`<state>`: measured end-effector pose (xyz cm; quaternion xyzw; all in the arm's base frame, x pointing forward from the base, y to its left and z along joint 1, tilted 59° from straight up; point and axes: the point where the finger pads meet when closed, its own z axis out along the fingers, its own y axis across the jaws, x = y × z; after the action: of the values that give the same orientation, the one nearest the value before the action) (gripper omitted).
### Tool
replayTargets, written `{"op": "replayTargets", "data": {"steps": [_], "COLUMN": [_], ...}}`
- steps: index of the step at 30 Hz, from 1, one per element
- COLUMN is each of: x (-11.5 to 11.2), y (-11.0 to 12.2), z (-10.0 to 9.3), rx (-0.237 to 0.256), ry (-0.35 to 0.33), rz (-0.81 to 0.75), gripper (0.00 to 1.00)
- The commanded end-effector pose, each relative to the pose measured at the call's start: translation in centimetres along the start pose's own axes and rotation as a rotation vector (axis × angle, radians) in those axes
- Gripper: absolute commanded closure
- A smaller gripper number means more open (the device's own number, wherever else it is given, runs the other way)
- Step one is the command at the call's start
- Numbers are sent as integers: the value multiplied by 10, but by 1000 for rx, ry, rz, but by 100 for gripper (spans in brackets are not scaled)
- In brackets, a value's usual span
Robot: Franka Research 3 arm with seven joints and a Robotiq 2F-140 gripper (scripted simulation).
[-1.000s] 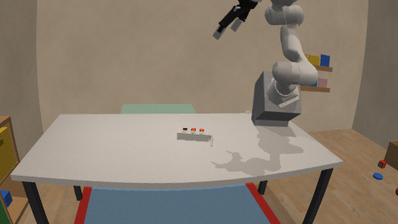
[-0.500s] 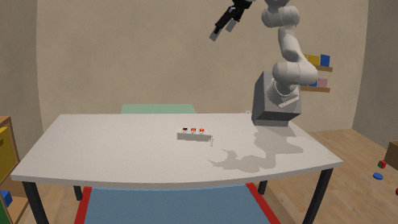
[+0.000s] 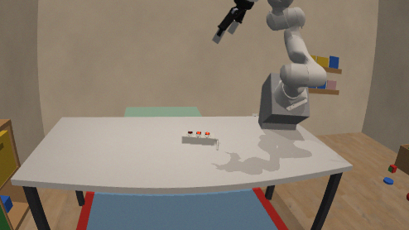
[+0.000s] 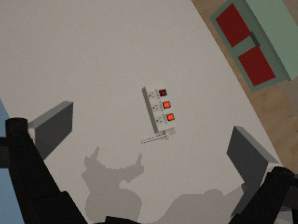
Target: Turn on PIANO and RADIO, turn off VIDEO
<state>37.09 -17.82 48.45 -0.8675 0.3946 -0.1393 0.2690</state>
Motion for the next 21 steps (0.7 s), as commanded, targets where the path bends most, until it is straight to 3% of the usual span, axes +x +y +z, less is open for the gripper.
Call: {"op": "replayTargets", "data": {"steps": [1,20,21], "x": [4,4,17], "y": [0,0,5], "z": [3,3,25], "rx": [6,6,41], "ry": [1,1,-32], "rz": [-60,-60,-131], "gripper": [0,0,0]}}
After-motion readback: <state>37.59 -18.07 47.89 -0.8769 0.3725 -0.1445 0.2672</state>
